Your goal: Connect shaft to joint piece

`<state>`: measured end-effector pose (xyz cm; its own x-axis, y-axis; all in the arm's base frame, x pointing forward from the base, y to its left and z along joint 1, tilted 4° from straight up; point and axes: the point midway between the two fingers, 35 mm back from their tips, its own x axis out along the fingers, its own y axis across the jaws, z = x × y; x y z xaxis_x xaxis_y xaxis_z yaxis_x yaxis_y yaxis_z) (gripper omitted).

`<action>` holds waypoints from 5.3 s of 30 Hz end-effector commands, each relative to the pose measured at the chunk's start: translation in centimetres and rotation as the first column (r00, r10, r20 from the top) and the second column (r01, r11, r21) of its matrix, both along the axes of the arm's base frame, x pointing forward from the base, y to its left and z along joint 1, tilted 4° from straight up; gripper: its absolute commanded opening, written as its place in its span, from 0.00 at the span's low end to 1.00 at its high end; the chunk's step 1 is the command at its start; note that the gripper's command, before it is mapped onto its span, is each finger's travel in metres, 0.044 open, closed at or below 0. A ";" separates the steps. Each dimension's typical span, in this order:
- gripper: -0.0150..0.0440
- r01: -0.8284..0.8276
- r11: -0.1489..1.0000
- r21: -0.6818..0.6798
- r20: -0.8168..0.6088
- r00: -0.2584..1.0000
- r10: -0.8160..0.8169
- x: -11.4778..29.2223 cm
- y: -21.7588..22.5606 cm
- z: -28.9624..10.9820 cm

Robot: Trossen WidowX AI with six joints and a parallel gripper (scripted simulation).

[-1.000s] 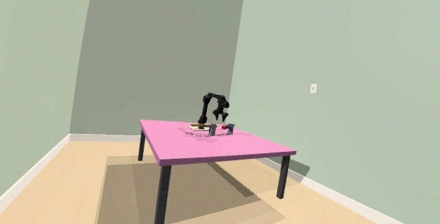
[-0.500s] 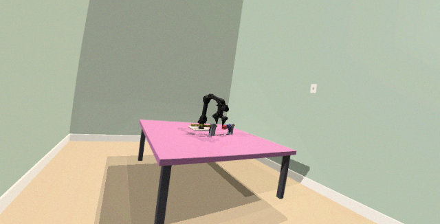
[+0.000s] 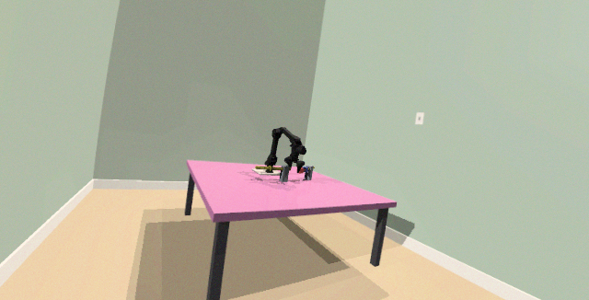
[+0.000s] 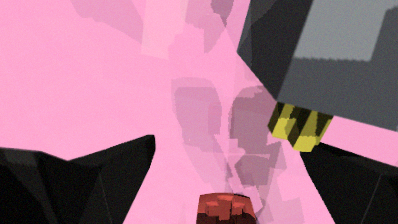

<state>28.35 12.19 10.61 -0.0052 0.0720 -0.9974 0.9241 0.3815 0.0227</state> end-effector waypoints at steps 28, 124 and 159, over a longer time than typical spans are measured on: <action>1.00 -0.004 1.000 0.009 -0.007 1.000 0.004 -2.5 5.9 -2.7; 0.56 -0.004 1.000 0.009 -0.007 1.000 0.004 -2.6 6.0 -3.5; 0.25 -0.002 1.000 0.002 -0.003 1.000 0.002 -2.5 5.9 -3.5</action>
